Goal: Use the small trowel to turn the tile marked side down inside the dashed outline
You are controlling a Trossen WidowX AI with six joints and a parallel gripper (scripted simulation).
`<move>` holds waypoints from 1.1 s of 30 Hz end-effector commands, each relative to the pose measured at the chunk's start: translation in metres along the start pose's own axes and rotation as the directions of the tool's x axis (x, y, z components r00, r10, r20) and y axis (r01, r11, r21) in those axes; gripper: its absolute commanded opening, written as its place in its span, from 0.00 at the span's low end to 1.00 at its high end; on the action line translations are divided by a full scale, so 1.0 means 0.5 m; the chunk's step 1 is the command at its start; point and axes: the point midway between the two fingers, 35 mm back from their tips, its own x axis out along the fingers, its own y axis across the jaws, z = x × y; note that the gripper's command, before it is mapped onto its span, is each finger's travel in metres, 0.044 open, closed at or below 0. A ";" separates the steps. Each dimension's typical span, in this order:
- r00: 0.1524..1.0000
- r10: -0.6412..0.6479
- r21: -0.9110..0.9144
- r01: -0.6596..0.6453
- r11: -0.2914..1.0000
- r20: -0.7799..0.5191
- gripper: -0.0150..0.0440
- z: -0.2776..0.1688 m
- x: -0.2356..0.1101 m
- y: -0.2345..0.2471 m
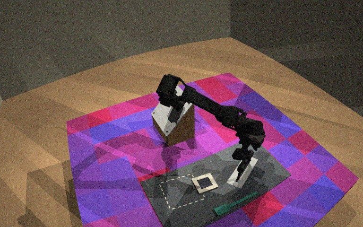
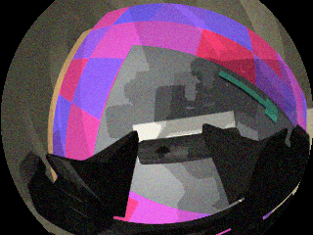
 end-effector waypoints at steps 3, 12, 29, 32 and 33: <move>0.999 0.007 -0.118 -0.003 0.993 0.036 0.76 -0.002 0.001 -0.002; 0.994 0.011 -0.366 0.031 0.930 0.112 0.76 -0.006 0.002 -0.009; 0.966 0.000 -0.741 0.198 0.642 0.258 0.76 -0.017 -0.009 -0.028; 0.958 -0.005 -0.790 0.238 0.565 0.286 0.76 -0.019 -0.013 -0.033; 0.956 -0.006 -0.804 0.252 0.538 0.295 0.76 -0.020 -0.015 -0.034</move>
